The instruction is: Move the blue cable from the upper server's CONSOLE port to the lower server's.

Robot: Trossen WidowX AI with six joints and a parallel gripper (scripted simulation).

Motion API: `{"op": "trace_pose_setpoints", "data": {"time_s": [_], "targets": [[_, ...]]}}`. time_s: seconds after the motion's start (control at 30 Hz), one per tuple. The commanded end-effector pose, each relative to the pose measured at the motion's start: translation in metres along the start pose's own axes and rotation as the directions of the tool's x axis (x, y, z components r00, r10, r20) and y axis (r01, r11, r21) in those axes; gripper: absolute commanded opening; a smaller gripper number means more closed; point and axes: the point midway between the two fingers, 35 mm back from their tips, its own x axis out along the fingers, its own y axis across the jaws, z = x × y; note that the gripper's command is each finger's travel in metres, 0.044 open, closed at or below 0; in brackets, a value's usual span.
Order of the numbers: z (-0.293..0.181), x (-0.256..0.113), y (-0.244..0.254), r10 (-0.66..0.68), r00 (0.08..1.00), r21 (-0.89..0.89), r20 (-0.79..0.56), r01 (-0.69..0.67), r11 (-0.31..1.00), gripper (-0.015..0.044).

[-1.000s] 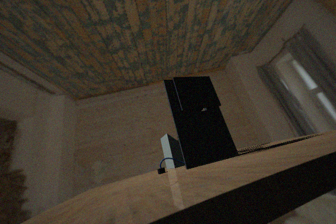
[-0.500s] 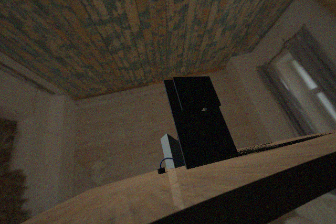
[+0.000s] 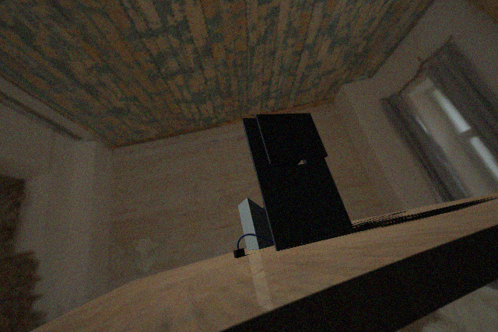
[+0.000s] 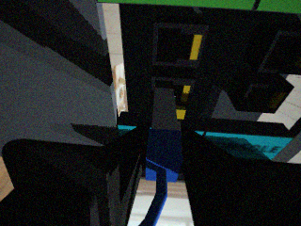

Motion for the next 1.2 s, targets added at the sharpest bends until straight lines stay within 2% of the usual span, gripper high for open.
{"op": "trace_pose_setpoints", "data": {"time_s": [0.0, 1.17], "targets": [[0.0011, 0.0031, -0.0024, -0.008, 1.0, 0.003, -0.001, 0.008, 1.0, 0.0], [0.0038, 0.0109, -0.0018, -0.01, 1.0, 0.003, -0.001, 0.01, 1.0, 0.0]]}}
